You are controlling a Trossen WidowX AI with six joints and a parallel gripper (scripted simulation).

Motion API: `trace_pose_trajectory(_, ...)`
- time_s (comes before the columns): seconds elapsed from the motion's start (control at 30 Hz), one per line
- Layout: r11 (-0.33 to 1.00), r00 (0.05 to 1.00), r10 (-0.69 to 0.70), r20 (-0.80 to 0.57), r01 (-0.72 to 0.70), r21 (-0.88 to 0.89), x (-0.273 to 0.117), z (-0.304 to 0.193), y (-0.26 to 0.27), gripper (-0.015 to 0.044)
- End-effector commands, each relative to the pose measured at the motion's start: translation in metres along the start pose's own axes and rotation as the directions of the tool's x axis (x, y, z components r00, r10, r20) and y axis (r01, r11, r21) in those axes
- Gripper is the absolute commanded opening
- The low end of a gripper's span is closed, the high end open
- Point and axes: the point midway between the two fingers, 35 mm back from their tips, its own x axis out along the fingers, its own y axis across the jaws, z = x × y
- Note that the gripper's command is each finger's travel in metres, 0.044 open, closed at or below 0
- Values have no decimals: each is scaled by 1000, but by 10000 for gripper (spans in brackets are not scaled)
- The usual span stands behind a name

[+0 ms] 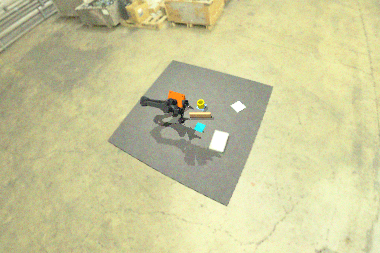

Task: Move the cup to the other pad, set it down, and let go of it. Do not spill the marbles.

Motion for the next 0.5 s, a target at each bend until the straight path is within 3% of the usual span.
trace_pose_trajectory(0.0, 1000, 1000, 1, -7, -1, 6, 1, -2, 0, 374)
trace_pose_trajectory(0.1, 996, 994, 9, -112, 1, 89, 12, -25, 8, 295)
trace_pose_trajectory(0.27, 943, 875, 24, -483, 141, 303, 31, -114, 38, 167)
trace_pose_trajectory(0.47, 839, 625, -29, -780, 439, 321, 19, -200, 68, 167)
